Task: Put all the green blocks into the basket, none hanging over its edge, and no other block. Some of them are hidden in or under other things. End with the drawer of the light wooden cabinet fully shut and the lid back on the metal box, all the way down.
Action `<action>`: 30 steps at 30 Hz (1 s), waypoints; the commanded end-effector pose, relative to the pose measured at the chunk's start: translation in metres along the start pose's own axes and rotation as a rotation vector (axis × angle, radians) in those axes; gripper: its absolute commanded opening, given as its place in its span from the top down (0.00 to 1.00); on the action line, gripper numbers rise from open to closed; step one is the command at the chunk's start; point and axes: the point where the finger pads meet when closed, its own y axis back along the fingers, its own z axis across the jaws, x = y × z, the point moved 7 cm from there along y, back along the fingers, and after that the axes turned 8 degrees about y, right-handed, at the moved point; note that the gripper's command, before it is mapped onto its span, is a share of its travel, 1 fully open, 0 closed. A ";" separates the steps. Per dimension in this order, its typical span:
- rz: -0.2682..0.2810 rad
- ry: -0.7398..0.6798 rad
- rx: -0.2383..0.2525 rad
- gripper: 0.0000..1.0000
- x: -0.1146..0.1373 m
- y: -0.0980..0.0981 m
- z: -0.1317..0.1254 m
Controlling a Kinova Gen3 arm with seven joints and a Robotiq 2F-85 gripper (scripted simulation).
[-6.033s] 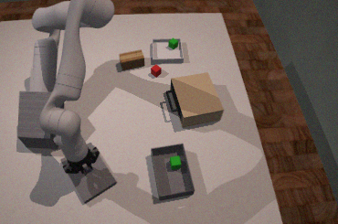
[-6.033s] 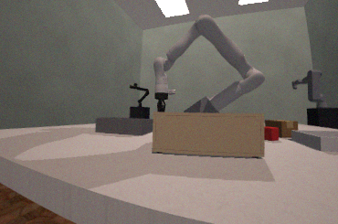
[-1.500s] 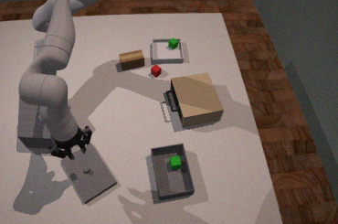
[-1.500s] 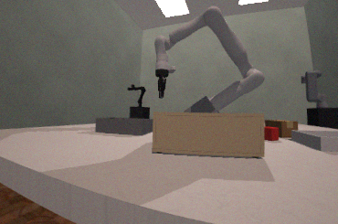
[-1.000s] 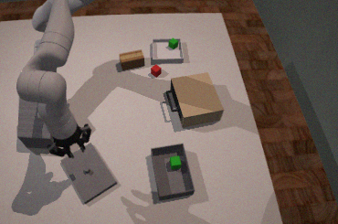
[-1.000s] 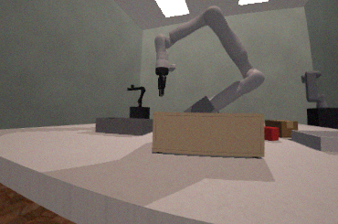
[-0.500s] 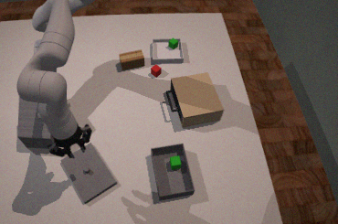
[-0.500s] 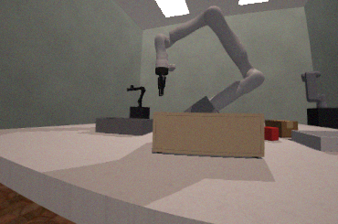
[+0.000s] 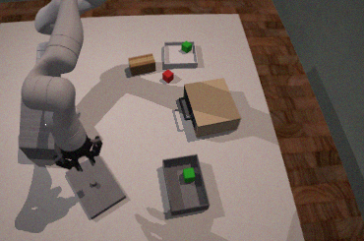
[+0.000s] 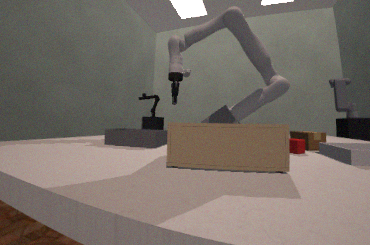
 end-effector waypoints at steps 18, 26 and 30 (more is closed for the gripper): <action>-0.034 -0.270 0.001 0.60 -0.036 0.011 0.019; -0.047 -0.400 -0.002 0.60 -0.052 0.015 0.030; -0.055 -0.495 -0.006 0.60 -0.063 0.018 0.040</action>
